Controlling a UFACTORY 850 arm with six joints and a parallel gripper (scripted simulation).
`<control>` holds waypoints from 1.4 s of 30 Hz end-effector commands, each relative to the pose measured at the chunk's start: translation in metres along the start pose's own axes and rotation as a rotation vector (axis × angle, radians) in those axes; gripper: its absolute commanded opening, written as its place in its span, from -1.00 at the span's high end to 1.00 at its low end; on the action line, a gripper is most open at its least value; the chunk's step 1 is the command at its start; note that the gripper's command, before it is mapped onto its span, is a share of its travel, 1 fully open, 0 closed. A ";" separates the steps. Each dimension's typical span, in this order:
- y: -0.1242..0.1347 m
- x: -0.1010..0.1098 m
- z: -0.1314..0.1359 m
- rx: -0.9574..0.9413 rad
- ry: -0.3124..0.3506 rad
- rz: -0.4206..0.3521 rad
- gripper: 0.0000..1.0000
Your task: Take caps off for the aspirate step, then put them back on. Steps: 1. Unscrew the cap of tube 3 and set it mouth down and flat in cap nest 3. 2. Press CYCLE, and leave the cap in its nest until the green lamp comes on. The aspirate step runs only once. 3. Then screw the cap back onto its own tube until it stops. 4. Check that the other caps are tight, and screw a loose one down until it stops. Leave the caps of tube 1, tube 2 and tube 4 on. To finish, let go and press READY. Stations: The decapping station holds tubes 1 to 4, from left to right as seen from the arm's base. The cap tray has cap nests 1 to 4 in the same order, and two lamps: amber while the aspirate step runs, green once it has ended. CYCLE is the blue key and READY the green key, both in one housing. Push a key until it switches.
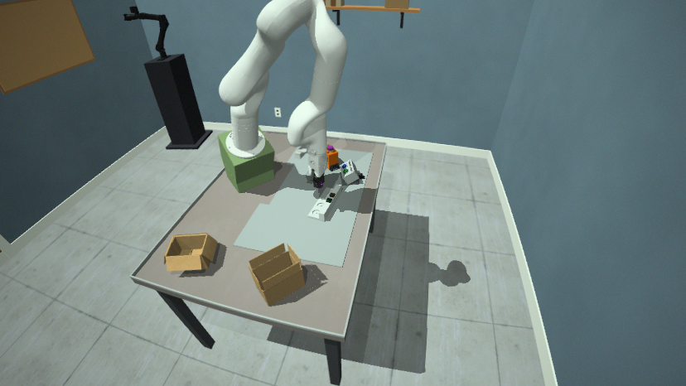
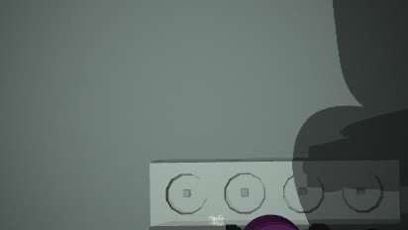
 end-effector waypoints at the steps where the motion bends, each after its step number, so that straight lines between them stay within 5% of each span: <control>1: 0.001 -0.030 0.000 0.000 0.002 -0.004 1.00; 19: 0.002 -0.108 0.000 0.000 0.002 -0.003 1.00; 42: 0.002 -0.108 0.000 0.000 0.002 -0.003 1.00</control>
Point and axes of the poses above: the point where the finger pads meet when closed, its own x axis back along the fingers, its own z axis across the jaws, y = z × x, the point moved 9 cm from there along x, back along the fingers, and after that the axes turned 2 degrees about -x, right-handed, at the moved point
